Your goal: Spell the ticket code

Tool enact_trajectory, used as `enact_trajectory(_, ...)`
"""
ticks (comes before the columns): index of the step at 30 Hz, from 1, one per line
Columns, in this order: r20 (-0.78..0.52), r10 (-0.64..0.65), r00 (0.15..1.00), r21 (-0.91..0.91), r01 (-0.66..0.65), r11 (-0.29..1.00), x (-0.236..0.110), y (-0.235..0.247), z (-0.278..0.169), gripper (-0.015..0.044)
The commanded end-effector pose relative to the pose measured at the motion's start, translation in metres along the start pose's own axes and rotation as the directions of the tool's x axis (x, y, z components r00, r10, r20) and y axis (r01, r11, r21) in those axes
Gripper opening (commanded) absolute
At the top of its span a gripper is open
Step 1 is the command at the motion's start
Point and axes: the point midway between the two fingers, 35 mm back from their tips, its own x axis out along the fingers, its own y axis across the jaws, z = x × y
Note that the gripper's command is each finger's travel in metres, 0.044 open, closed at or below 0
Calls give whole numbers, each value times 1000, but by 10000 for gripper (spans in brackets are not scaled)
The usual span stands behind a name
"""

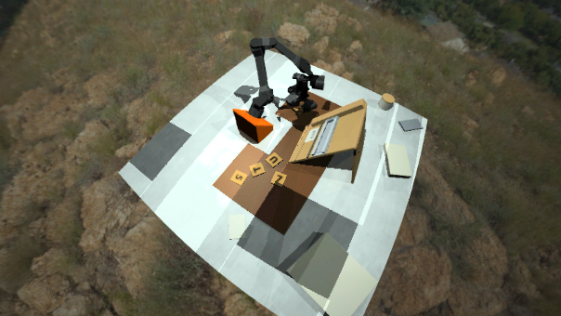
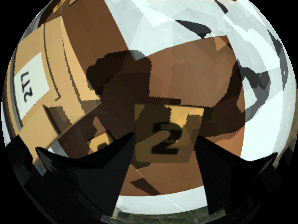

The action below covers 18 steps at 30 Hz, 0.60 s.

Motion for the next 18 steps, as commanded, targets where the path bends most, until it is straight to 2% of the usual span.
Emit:
enact_trajectory(1, -38, 53, 998, -87, -56, 995, -9, 14, -11, 0)
enact_trajectory(18, -159, 274, 948, -410, -316, 856, -55, 67, -43, 0)
